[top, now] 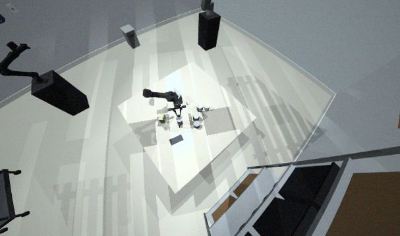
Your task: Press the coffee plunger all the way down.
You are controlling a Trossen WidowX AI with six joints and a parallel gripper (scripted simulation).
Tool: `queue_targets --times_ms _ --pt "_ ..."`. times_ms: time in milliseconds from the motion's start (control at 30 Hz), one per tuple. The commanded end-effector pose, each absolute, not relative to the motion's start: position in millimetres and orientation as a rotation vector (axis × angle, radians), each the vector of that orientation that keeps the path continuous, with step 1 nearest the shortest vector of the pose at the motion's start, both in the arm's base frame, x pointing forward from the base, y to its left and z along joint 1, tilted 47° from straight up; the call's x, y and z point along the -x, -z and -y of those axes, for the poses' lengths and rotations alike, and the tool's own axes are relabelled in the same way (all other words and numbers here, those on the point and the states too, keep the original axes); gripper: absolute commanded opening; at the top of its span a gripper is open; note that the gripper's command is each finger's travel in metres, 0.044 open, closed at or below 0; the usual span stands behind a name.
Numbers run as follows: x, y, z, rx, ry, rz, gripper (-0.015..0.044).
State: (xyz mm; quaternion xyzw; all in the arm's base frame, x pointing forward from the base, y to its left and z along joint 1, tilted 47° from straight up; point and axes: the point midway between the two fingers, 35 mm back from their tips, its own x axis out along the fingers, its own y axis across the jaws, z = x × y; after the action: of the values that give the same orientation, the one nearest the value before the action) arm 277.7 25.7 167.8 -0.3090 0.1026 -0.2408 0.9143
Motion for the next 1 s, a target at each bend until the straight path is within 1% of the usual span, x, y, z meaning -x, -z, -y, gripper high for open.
queue_targets --times_ms 0,667,967 --pt "-277 -151 -12 0.667 0.513 -0.250 0.0122" --pt "-286 -132 13 0.673 0.516 -0.239 0.0122" --pt "-293 -132 14 0.674 0.516 -0.238 0.0122"
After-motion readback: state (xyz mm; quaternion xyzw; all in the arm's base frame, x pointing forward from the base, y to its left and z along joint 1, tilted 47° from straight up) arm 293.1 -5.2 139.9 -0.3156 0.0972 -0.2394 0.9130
